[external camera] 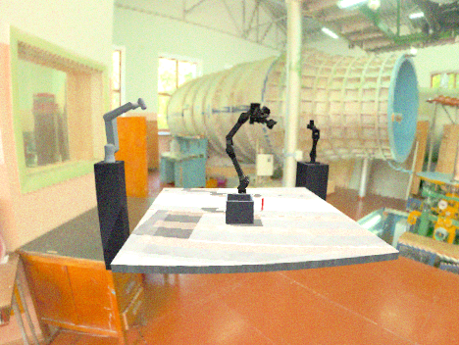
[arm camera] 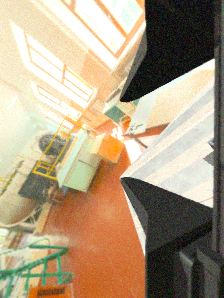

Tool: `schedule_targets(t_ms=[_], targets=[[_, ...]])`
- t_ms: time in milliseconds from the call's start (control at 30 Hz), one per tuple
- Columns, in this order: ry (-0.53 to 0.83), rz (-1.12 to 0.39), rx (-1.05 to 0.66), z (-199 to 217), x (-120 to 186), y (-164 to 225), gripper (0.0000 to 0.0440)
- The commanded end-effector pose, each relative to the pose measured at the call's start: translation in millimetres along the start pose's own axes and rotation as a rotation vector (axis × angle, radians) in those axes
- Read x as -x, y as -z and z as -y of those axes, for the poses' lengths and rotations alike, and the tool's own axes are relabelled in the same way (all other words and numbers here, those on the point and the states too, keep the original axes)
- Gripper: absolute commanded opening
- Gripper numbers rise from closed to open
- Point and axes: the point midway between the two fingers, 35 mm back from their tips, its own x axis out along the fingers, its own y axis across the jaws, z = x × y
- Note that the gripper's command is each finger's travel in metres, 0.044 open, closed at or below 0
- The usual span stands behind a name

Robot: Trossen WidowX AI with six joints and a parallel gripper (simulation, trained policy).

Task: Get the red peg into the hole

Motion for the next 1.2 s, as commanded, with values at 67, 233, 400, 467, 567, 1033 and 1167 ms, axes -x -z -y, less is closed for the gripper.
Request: schedule_targets(t_ms=[67,233,400,467,567,1033,1167], targets=[[-0.035,-0.047,-0.013,-10.4,-7.0,12.1,0.0440],[-0.067,-0.170,-0.123,-29.4,-27.9,43.4,0.0440],[-0.071,-0.306,-0.253,-44.6,-48.1,78.8,0.0440],[-0.068,-0.359,-0.305,-49.5,-54.9,92.6,0.0440],[-0.059,-0.437,-0.384,-56.0,-63.5,113.2,0.0440],[0.035,-0.774,-0.758,-78.1,-82.7,202.4,0.0440],[0.074,-0.863,-0.865,-84.0,-82.5,225.3,0.0440]])
